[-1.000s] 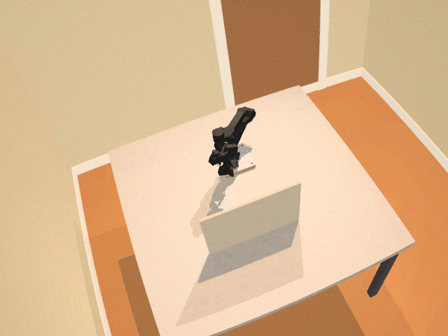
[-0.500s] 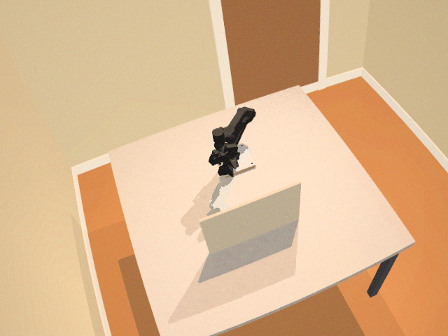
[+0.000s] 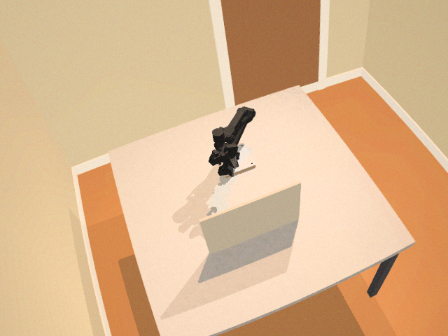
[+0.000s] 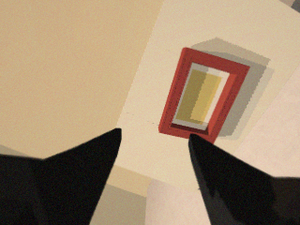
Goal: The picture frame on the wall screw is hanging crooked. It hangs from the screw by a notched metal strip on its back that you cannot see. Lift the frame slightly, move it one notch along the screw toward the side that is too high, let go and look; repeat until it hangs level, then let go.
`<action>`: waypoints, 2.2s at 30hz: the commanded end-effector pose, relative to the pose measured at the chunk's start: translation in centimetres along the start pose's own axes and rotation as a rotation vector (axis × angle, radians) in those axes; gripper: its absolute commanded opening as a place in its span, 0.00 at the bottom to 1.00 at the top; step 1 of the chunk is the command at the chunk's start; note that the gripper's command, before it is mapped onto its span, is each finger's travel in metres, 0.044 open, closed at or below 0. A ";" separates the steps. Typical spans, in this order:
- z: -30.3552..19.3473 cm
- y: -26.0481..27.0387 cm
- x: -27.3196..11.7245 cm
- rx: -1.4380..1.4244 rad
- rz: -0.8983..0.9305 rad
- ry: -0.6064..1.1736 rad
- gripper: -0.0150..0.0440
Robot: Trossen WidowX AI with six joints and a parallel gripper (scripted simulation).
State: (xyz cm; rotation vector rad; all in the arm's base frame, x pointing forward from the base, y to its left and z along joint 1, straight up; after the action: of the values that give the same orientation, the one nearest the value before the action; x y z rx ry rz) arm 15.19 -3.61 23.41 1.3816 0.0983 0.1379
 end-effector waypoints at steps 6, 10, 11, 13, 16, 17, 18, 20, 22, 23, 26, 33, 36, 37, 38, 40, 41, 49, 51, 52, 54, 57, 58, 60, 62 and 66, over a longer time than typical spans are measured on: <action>0.8 -2.1 4.0 0.109 0.001 0.000 0.69; 0.3 -3.7 6.1 0.173 0.004 0.001 0.69; 0.2 -3.9 6.3 0.181 0.004 0.001 0.69; 0.2 -4.0 6.4 0.184 0.004 0.001 0.69; 0.2 -4.0 6.4 0.184 0.004 0.001 0.69; 0.2 -4.0 6.4 0.184 0.004 0.001 0.69; 0.2 -4.0 6.4 0.184 0.004 0.001 0.69; 0.2 -4.0 6.5 0.184 0.004 0.001 0.69; 0.2 -4.0 6.5 0.184 0.004 0.001 0.69; 0.2 -4.0 6.5 0.184 0.004 0.001 0.69; 0.2 -4.0 6.5 0.184 0.004 0.001 0.69; 0.4 -3.6 8.1 0.184 0.006 0.001 0.69; 0.5 -3.4 10.2 0.184 0.008 0.001 0.69; 0.5 -3.4 11.0 0.184 0.008 0.001 0.69; 0.5 -3.5 11.7 0.184 0.009 0.001 0.69; 0.3 -3.7 13.3 0.184 0.010 0.000 0.69; 0.2 -3.8 14.0 0.184 0.011 0.000 0.69; 0.1 -3.9 14.5 0.185 0.011 0.000 0.69; 0.1 -3.9 14.5 0.185 0.011 0.000 0.69; 0.1 -3.9 14.5 0.185 0.011 0.000 0.69; 0.1 -3.9 14.5 0.185 0.011 0.000 0.69; 0.1 -3.9 14.5 0.185 0.011 0.000 0.69; 0.1 -3.9 14.5 0.185 0.011 0.000 0.69; 0.2 -3.9 14.7 0.185 0.011 0.000 0.69; 0.2 -3.9 14.9 0.185 0.012 0.000 0.69; 0.2 -3.8 15.5 0.185 0.012 0.000 0.69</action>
State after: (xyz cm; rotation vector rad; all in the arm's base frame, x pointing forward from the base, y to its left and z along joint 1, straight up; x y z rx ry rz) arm 30.23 -2.15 19.91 1.5641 0.1053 0.1448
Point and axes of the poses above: the point midway between the two fingers, 35 mm back from their tips, its own x axis out along the fingers, its own y axis across the jaws, z = x × y, the point moved 6 cm from there along -x, back along the fingers, and after that the axes turned 9 degrees about x, right-handed, at the moved point
